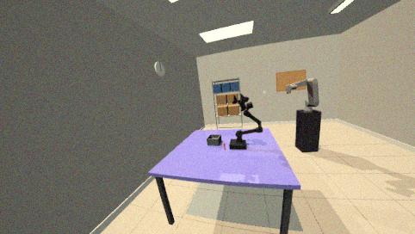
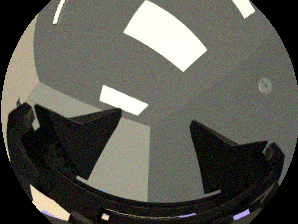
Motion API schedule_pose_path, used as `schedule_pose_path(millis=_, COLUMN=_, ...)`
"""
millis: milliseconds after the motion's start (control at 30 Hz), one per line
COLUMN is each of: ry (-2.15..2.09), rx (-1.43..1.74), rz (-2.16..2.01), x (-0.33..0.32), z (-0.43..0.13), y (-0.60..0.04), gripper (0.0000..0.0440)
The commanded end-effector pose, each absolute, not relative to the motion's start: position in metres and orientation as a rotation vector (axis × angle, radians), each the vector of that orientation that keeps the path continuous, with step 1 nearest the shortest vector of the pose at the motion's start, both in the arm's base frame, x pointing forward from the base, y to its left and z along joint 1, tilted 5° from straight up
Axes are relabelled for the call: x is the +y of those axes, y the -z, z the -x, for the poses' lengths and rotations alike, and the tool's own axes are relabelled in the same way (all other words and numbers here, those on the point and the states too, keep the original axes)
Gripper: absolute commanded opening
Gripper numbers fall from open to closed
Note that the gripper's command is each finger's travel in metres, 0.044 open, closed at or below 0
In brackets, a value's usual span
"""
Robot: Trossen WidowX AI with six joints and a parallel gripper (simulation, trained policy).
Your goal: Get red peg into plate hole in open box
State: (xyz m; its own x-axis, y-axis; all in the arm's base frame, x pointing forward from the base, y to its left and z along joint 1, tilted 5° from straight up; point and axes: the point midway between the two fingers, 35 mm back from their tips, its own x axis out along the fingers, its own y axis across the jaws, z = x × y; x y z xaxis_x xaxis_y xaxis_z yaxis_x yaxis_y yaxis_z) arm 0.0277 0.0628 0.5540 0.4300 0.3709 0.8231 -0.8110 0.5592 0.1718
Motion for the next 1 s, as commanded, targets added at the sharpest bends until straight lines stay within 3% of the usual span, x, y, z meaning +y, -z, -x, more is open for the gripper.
schedule_pose_path(millis=0, ry=-0.786, rx=-0.817, rz=-0.623, x=0.061, z=-0.032, y=-0.554, gripper=0.0421)
schedule_pose_path(millis=67, ry=-0.757, rx=-0.788, rz=-0.65, x=0.057, z=-0.046, y=-0.552, gripper=0.044)
schedule_pose_path(millis=967, ry=-0.292, rx=-0.118, rz=-1.205, x=0.013, z=-0.254, y=-0.43, gripper=0.044)
